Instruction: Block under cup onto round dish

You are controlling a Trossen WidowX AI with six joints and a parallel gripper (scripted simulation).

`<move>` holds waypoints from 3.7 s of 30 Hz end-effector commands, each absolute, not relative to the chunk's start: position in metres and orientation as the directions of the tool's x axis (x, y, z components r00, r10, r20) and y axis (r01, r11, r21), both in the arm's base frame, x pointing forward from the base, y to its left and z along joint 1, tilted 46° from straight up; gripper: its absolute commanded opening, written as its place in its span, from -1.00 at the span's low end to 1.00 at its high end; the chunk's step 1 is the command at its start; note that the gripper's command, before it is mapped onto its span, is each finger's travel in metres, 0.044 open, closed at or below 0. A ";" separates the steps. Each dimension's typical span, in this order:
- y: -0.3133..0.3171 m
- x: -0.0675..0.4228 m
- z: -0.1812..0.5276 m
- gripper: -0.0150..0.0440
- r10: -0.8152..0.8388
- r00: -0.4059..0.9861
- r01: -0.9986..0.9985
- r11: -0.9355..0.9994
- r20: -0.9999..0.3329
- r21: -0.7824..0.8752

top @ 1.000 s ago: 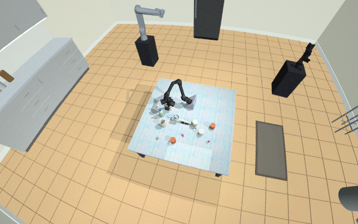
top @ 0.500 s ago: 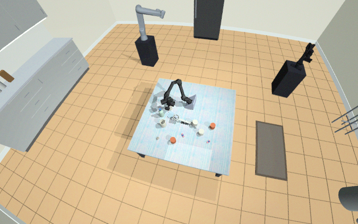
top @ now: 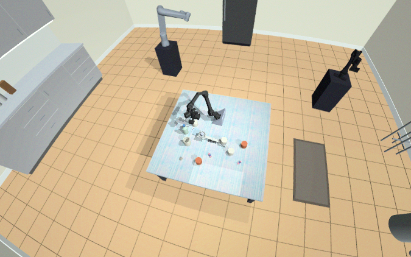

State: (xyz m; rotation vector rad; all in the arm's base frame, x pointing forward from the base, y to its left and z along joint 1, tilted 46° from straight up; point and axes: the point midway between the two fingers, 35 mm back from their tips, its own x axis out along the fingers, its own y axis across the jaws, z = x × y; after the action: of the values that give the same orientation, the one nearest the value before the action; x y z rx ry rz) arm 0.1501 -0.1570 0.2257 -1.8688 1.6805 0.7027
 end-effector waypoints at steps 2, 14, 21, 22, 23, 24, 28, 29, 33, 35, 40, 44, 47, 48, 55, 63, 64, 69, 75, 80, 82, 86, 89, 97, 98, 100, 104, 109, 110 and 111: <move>-0.146 0.167 0.229 0.39 -0.704 0.144 -0.989 -0.120 -0.696 -0.083; -0.090 0.244 0.193 0.39 -0.653 0.083 -0.967 0.130 -0.753 -0.220; -0.040 0.279 0.164 0.39 -0.682 0.048 -0.915 0.263 -0.730 -0.306; -0.034 0.282 0.160 0.39 -0.688 0.045 -0.907 0.275 -0.724 -0.318; -0.029 0.285 0.157 0.39 -0.695 0.043 -0.898 0.289 -0.718 -0.333; -0.023 0.288 0.154 0.39 -0.703 0.040 -0.887 0.302 -0.710 -0.349; -0.013 0.293 0.148 0.39 -0.717 0.038 -0.867 0.323 -0.696 -0.380; -0.013 0.293 0.148 0.39 -0.717 0.038 -0.867 0.323 -0.696 -0.380; -0.013 0.293 0.148 0.39 -0.717 0.038 -0.867 0.323 -0.696 -0.380; -0.013 0.293 0.148 0.39 -0.717 0.038 -0.867 0.323 -0.696 -0.380; -0.013 0.293 0.147 0.39 -0.717 0.038 -0.867 0.323 -0.696 -0.380; -0.023 0.294 0.138 0.39 -0.718 0.038 -0.866 0.323 -0.695 -0.381; -0.024 0.294 0.137 0.39 -0.718 0.038 -0.866 0.323 -0.695 -0.381; -0.024 0.294 0.137 0.39 -0.718 0.038 -0.866 0.323 -0.695 -0.381; -0.032 0.295 0.129 0.39 -0.717 0.038 -0.866 0.323 -0.696 -0.381; -0.041 0.295 0.120 0.39 -0.718 0.039 -0.866 0.323 -0.695 -0.382; -0.043 0.295 0.119 0.39 -0.718 0.039 -0.866 0.323 -0.695 -0.382; -0.048 0.295 0.114 0.39 -0.719 0.039 -0.866 0.323 -0.694 -0.382; -0.050 0.295 0.112 0.12 -0.719 0.039 -0.866 0.323 -0.694 -0.382; -0.050 0.295 0.112 -0.06 -0.719 0.039 -0.866 0.323 -0.694 -0.382; -0.050 0.295 0.112 -0.10 -0.719 0.039 -0.866 0.323 -0.694 -0.382; -0.050 0.295 0.113 -0.32 -0.719 0.039 -0.866 0.322 -0.694 -0.382; -0.040 0.297 0.121 -0.49 -0.716 0.045 -0.867 0.319 -0.697 -0.384; -0.007 0.296 0.152 -0.49 -0.709 0.065 -0.869 0.306 -0.702 -0.389; -0.003 0.296 0.156 -0.49 -0.708 0.067 -0.869 0.304 -0.703 -0.390; 0.005 0.294 0.163 -0.49 -0.707 0.072 -0.869 0.301 -0.703 -0.392; 0.017 0.291 0.177 -0.49 -0.706 0.079 -0.870 0.296 -0.703 -0.394; 0.013 0.290 0.178 -0.49 -0.705 0.078 -0.870 0.297 -0.705 -0.393; 0.006 0.290 0.178 -0.49 -0.703 0.076 -0.870 0.299 -0.708 -0.391; -0.002 0.289 0.179 -0.49 -0.700 0.074 -0.871 0.302 -0.710 -0.388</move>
State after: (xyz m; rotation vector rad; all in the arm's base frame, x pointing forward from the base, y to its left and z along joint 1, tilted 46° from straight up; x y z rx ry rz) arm 0.2911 0.0124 0.1757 -1.4591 1.6632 0.2334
